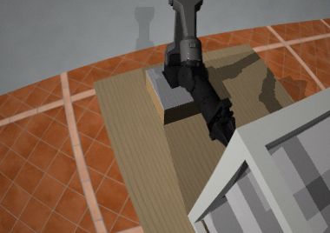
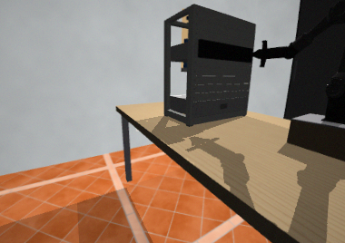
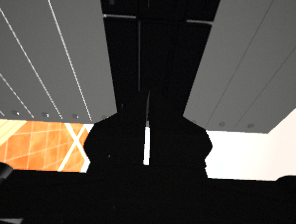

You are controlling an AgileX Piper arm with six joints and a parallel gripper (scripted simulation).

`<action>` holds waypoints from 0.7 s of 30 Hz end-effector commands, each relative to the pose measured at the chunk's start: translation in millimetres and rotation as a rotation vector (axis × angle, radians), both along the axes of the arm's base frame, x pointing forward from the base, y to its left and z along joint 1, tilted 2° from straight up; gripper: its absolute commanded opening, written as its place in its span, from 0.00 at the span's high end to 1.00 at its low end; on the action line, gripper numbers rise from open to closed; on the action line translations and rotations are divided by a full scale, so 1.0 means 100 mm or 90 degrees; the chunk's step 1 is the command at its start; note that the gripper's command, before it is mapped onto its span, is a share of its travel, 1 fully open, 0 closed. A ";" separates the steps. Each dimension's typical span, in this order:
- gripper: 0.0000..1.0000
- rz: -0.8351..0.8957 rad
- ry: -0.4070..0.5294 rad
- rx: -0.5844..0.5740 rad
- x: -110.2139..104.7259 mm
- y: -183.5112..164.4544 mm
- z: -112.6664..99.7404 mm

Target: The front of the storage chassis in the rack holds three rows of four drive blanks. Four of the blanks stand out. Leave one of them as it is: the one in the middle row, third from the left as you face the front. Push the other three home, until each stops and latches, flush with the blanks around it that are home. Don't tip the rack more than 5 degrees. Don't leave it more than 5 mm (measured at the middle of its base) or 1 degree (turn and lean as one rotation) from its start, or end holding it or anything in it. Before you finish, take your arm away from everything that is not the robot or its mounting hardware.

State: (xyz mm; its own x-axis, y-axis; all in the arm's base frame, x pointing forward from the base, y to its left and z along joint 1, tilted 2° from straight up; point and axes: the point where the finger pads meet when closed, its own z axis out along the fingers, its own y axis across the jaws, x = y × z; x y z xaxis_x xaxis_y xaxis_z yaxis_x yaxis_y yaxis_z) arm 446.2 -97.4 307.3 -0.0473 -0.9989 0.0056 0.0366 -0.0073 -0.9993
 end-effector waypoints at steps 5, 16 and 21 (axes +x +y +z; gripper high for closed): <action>1.00 0.001 -0.002 -0.001 -0.46 0.02 -0.01; 1.00 0.001 -0.002 -0.001 -0.87 0.04 -0.02; 1.00 0.001 -0.002 -0.001 -0.87 0.04 -0.02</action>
